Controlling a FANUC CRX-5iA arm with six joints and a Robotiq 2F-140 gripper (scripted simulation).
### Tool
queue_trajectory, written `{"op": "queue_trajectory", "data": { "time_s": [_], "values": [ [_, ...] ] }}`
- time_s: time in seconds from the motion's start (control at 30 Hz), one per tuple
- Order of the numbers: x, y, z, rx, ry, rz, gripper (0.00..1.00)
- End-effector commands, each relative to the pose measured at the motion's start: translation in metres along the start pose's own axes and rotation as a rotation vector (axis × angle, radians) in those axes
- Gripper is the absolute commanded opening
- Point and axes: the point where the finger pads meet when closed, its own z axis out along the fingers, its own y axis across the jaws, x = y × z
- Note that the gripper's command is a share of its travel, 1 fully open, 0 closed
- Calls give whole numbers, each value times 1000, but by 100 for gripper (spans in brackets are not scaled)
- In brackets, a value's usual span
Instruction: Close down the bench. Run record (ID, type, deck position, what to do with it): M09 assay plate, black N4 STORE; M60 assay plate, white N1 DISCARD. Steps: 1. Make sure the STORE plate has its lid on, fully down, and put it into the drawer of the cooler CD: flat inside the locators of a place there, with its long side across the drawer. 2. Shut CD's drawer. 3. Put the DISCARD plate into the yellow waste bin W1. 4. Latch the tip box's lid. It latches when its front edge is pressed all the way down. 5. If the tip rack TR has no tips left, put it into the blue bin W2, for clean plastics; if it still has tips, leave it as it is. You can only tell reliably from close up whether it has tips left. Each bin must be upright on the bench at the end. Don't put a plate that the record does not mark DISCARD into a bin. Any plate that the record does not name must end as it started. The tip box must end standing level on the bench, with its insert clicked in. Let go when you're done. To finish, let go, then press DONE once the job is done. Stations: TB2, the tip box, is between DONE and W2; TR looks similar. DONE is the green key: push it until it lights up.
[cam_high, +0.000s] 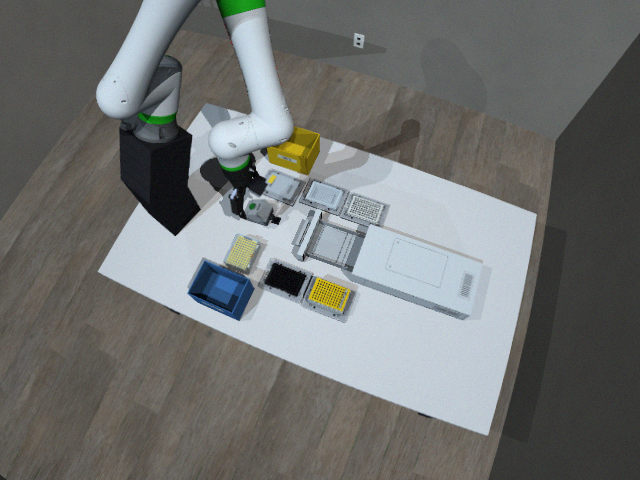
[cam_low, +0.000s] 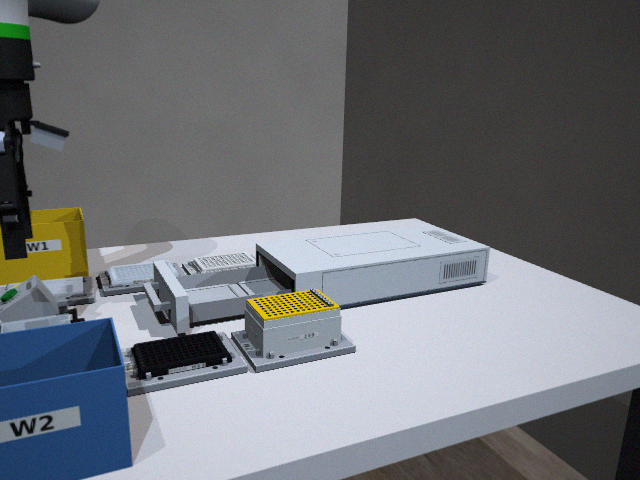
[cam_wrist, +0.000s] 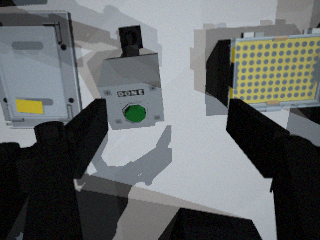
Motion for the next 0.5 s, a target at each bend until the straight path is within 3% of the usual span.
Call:
{"op": "queue_trajectory", "data": {
  "time_s": [0.0,0.47],
  "values": [
    [2,-13,0,-3,0,0,70],
    [5,-61,3,-3,0,0,70]
  ]
}}
